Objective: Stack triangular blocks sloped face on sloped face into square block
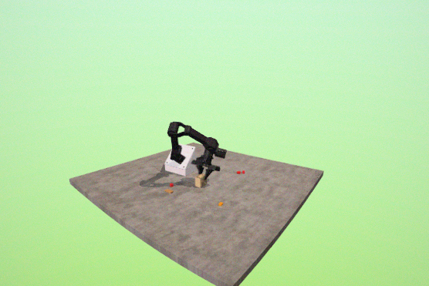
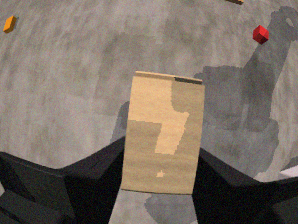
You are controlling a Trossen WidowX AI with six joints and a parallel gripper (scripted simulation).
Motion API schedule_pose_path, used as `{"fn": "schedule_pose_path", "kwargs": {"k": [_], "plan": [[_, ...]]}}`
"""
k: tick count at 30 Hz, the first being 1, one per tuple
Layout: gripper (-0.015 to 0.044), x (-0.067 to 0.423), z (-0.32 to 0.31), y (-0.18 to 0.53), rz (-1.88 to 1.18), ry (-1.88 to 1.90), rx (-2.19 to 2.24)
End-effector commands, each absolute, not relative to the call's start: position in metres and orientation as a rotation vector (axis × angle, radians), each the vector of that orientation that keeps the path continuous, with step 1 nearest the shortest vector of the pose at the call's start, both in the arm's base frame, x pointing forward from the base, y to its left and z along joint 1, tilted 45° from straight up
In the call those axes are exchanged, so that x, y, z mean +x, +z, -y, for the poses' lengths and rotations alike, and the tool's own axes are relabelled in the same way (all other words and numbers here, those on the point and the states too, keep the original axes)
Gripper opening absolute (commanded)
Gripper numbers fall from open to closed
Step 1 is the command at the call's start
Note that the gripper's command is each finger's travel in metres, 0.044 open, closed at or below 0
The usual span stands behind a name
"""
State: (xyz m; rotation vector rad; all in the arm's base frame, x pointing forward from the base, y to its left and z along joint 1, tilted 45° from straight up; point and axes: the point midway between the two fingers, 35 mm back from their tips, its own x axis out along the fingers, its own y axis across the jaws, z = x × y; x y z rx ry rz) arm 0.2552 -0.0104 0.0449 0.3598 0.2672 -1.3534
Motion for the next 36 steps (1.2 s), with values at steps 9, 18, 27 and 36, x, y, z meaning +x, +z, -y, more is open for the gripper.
{"fn": "schedule_pose_path", "kwargs": {"k": [9,18,27,36], "plan": [[0.0000,0.2563,0.0150,0.0439,-0.264,-1.349,0.355],[0.0000,0.2563,0.0151,0.0438,-0.264,-1.349,0.355],[0.0000,0.2565,0.0163,0.0433,-0.264,-1.349,0.355],[0.0000,0.2560,0.0164,0.0428,-0.266,-1.352,0.357]]}}
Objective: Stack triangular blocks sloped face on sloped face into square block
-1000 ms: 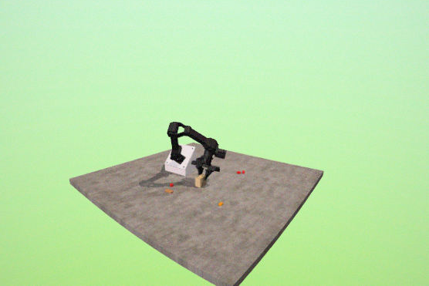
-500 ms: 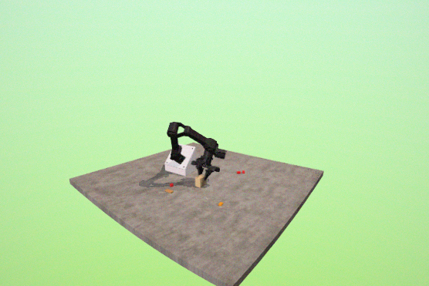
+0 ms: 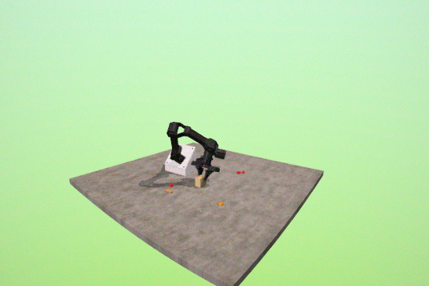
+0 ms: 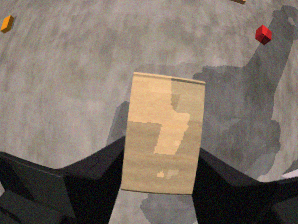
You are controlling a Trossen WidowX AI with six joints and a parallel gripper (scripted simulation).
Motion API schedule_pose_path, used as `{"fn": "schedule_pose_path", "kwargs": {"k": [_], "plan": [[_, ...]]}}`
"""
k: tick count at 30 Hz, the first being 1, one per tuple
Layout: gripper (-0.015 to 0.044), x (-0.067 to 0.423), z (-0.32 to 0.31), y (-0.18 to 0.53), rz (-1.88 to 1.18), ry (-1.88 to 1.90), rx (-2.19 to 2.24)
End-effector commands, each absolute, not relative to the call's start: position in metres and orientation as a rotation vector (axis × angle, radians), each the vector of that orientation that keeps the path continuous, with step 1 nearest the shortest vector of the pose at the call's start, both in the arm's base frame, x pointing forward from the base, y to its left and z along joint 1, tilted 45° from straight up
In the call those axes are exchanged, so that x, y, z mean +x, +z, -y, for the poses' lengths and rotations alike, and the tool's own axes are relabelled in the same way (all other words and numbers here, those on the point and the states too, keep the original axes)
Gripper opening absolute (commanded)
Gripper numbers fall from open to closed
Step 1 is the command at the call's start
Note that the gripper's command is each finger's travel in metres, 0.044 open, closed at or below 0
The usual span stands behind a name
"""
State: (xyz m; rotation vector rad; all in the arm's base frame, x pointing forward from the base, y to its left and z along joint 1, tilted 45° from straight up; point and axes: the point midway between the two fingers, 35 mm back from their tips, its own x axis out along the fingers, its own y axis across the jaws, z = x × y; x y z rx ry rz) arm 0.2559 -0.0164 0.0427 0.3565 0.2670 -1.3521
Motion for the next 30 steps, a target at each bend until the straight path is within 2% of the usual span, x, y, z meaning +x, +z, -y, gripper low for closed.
{"fn": "schedule_pose_path", "kwargs": {"k": [1,4,21,30], "plan": [[0.0000,0.2561,0.0164,0.0429,-0.266,-1.351,0.356],[0.0000,0.2565,0.0164,0.0431,-0.264,-1.347,0.354],[0.0440,0.2559,0.0164,0.0427,-0.267,-1.352,0.356],[0.0440,0.2559,0.0139,0.0434,-0.270,-1.350,0.356]]}}
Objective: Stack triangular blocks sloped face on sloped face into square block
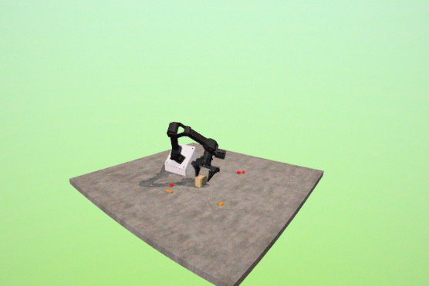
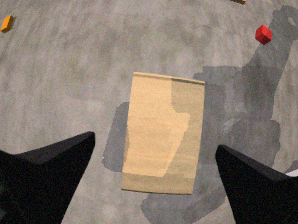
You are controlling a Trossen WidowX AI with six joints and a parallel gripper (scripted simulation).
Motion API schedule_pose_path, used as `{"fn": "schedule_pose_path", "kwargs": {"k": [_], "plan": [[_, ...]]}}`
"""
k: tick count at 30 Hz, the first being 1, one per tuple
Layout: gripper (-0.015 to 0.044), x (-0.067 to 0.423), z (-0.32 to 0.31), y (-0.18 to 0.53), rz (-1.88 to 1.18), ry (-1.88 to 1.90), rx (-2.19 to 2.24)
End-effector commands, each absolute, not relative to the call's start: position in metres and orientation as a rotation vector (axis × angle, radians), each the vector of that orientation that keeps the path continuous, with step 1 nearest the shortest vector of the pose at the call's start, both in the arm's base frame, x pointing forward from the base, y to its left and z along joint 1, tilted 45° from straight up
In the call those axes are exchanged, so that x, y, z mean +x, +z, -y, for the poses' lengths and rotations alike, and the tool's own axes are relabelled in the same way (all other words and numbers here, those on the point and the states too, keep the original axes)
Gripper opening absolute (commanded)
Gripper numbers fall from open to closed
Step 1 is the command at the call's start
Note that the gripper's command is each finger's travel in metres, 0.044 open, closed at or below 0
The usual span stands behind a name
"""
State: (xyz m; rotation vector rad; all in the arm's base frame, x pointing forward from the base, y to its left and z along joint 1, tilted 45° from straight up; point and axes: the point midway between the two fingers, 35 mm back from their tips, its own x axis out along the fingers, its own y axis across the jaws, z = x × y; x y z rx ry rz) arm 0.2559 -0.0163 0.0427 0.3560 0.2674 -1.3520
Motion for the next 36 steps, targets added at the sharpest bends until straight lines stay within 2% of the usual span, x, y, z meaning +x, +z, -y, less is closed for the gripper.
{"fn": "schedule_pose_path", "kwargs": {"k": [1,9,36], "plan": [[0.0440,0.256,0.007,0.045,-0.279,-1.342,0.354],[0.0440,0.233,-0.081,0.084,-0.338,-1.283,0.297],[0.0440,0.235,-0.077,0.082,-0.338,-1.278,0.301]]}}
